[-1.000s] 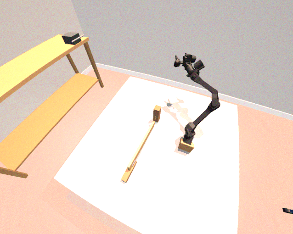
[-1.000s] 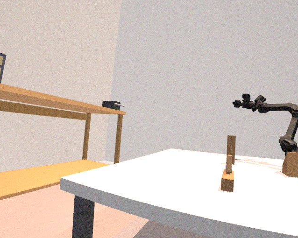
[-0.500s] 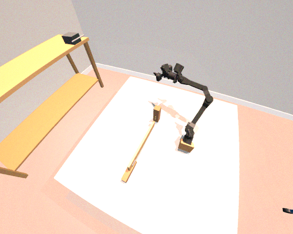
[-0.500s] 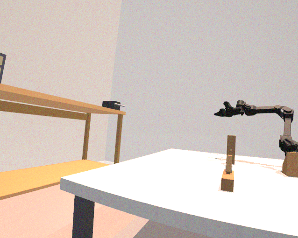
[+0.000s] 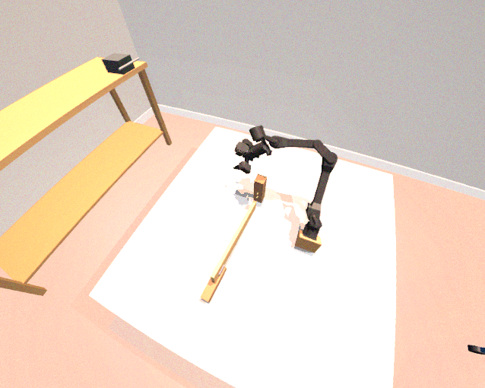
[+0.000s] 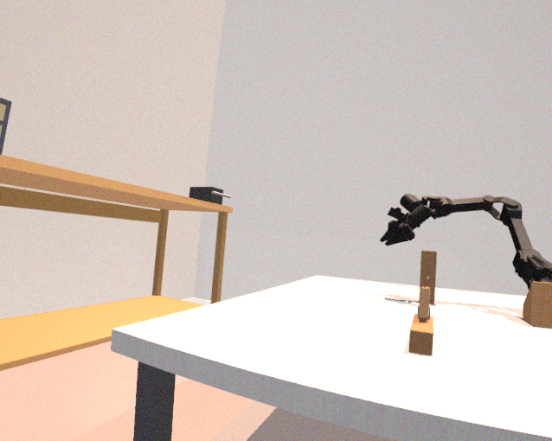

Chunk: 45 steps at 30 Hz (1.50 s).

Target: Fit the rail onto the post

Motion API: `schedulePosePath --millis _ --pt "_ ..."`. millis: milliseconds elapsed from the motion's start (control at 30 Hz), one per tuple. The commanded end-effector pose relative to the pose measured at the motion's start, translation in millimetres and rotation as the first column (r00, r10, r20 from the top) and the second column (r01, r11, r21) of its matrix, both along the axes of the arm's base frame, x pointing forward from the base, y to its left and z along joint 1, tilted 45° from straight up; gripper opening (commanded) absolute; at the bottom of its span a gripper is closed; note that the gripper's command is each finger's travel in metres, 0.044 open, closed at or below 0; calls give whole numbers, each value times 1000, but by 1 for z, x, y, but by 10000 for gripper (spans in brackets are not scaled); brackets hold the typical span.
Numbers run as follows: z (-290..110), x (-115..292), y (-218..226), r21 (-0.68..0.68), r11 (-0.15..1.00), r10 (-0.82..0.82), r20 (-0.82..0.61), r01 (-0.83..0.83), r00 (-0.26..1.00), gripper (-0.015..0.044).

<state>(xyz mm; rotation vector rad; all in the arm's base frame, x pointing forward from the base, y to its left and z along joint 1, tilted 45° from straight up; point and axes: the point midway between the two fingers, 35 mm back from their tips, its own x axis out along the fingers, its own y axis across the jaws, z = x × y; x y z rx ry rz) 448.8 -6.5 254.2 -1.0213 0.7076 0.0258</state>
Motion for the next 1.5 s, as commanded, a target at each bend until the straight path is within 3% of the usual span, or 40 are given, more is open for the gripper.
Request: schedulePosePath --millis 0,200,333,467,1467 --pt "-50 -11 18 -75 996 26 -197 -41 980 440" --pt "-129 -48 40 -217 961 28 -538 -170 843 440" --pt "-175 -89 49 -318 885 -26 -763 -340 646 440" --pt "-201 -129 51 -365 767 -131 -894 -528 428 440" --pt "-228 -128 22 -366 743 -152 -908 -561 391 440"
